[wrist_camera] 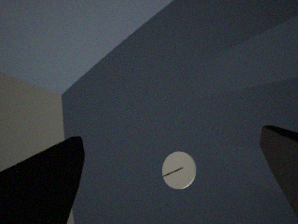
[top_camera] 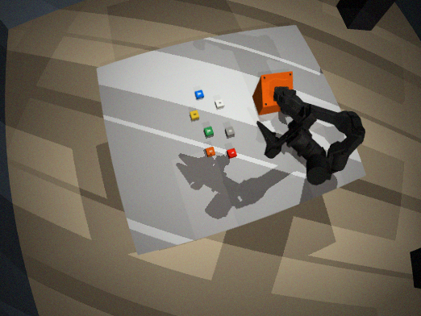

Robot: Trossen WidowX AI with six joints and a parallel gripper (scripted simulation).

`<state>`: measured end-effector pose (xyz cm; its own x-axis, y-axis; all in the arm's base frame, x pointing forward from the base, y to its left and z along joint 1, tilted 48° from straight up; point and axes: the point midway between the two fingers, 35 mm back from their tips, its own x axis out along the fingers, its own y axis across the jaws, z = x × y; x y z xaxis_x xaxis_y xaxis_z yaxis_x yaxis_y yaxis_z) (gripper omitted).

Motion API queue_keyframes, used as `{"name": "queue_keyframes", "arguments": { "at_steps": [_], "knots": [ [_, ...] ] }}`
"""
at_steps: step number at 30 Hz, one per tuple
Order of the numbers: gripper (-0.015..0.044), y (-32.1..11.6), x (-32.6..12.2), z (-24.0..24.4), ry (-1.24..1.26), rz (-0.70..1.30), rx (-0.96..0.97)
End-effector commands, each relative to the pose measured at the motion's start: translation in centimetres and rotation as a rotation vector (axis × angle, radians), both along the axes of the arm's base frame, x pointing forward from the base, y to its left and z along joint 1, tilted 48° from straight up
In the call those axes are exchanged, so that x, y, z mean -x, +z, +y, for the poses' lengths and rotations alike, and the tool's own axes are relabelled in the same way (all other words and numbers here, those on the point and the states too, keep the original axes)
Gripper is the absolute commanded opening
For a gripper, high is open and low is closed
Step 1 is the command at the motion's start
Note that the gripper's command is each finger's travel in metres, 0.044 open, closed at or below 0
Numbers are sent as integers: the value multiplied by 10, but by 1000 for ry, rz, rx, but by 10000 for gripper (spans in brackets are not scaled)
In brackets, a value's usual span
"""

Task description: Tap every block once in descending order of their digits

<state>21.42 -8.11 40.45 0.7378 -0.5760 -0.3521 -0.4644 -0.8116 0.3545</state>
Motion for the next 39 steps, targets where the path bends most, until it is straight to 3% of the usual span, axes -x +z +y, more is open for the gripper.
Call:
{"name": "queue_keyframes", "arguments": {
  "at_steps": [1, 4, 11, 19, 29, 39],
  "knots": [
    [400, -1, -1, 0, 5, 9, 6],
    [400, -14, -22, 1, 84, 149, 95],
    [400, -86, -89, 3, 504, 691, 412],
    [400, -145, -119, 3, 890, 986, 588],
    [400, -219, -140, 3, 1426, 1169, 763],
    [400, -290, -146, 4, 1986, 1104, 923]
  ]
}}
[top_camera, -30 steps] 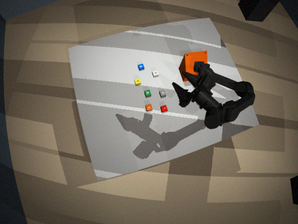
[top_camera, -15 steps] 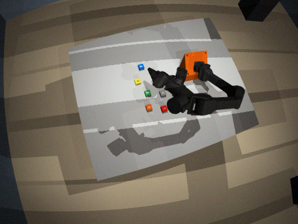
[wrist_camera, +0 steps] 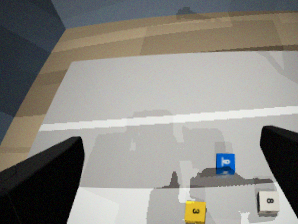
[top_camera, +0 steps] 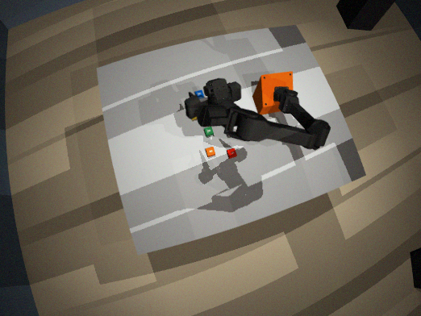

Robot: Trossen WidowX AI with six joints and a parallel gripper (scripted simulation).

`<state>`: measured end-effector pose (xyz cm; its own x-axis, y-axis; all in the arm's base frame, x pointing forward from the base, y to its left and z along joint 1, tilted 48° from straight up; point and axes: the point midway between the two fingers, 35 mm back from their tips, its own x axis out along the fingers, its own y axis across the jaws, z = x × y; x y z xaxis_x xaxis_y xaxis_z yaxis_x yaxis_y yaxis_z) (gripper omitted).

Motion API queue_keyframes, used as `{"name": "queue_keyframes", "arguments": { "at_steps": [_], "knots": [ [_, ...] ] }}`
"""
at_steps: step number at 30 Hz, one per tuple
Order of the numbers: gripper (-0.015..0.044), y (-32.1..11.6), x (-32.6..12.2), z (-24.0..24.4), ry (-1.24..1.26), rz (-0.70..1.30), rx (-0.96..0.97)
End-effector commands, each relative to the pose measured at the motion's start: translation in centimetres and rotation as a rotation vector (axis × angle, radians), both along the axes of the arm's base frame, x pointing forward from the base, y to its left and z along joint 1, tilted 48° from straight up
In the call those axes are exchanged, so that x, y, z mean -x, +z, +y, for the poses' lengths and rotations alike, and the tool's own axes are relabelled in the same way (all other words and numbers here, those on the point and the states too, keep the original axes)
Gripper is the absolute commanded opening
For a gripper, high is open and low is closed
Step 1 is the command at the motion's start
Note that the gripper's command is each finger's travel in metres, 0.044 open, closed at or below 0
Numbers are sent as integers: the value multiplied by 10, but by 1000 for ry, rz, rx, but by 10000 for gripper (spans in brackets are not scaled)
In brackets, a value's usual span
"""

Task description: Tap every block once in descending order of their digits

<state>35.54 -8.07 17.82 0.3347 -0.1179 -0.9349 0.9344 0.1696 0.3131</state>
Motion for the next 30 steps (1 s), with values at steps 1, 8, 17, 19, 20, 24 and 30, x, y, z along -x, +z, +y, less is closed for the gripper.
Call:
{"name": "queue_keyframes", "arguments": {
  "at_steps": [1, 8, 17, 19, 20, 24, 30],
  "knots": [
    [400, -71, -4, 4, 501, 183, -100],
    [400, -117, 0, 6, 844, 213, -211],
    [400, -171, 11, 12, 1249, 110, -372],
    [400, -182, 15, 13, 1330, 65, -405],
    [400, -188, 16, 14, 1369, 40, -421],
    [400, -208, 23, 18, 1513, -81, -474],
    [400, -228, 31, 21, 1642, -237, -510]
  ]
}}
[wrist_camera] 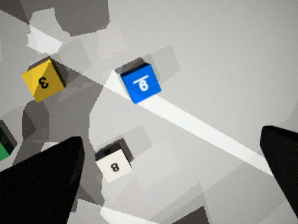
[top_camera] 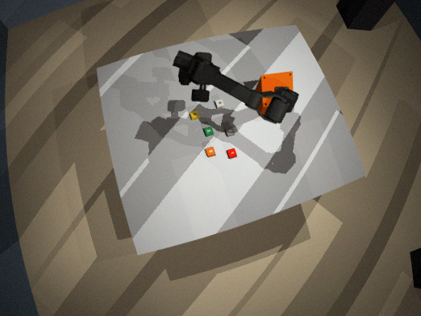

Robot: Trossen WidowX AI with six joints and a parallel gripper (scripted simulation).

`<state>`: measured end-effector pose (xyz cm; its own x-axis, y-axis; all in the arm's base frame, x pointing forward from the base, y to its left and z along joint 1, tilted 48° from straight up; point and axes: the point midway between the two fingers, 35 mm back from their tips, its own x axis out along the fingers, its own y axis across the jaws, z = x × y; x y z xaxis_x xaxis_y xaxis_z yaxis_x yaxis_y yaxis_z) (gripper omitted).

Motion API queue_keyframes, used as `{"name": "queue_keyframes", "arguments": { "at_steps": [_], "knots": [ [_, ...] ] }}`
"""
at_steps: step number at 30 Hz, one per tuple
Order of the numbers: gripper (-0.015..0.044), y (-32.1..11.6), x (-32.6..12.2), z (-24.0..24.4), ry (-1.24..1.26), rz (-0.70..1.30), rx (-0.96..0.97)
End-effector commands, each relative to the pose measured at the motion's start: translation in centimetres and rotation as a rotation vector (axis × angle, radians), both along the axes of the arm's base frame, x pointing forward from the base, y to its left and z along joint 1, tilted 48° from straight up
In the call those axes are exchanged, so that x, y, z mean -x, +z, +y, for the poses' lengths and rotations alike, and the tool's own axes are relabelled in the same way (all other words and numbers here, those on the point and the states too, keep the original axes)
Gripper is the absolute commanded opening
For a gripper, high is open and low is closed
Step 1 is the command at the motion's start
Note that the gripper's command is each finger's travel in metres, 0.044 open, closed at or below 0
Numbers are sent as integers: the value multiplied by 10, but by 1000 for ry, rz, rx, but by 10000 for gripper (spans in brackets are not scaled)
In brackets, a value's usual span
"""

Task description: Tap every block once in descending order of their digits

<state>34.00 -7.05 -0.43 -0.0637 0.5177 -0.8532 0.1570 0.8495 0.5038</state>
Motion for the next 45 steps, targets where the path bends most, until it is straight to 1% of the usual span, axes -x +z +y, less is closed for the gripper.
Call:
{"name": "queue_keyframes", "arguments": {
  "at_steps": [1, 33, 35, 41, 45],
  "knots": [
    [400, -46, 16, 11, 265, -191, -290],
    [400, -45, 17, 12, 265, -190, -290],
    [400, -37, 29, 16, 265, -190, -291],
    [400, -8, 83, 39, 264, -186, -293],
    [400, -6, 90, 41, 264, -186, -293]
  ]
}}
